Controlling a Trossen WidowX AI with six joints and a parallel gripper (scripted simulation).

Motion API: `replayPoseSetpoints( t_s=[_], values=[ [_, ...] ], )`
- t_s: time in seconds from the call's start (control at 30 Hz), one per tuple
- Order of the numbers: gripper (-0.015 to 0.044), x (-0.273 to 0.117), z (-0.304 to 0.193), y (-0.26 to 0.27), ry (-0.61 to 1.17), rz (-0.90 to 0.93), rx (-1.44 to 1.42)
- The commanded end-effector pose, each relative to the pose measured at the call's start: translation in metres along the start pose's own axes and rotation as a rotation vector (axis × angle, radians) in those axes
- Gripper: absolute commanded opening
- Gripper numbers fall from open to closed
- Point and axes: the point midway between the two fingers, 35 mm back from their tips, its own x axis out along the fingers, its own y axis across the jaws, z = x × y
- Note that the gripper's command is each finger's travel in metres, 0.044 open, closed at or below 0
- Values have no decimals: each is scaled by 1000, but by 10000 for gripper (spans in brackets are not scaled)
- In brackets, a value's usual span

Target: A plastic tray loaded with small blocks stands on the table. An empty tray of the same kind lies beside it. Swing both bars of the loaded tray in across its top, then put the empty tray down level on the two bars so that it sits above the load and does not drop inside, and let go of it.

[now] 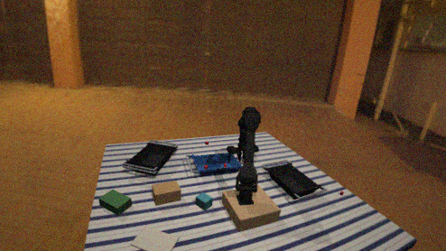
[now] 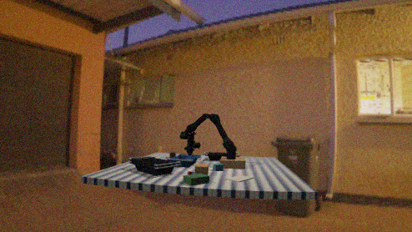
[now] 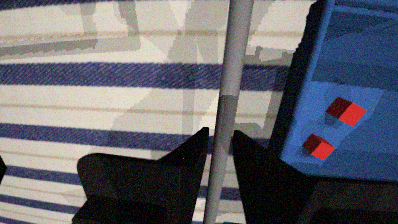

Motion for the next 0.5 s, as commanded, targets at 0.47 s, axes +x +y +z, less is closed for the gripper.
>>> replayPoseSetpoints(
  t_s=[0.47],
  values=[
    [88,-32,0,-43,1,3,4]
  ],
)
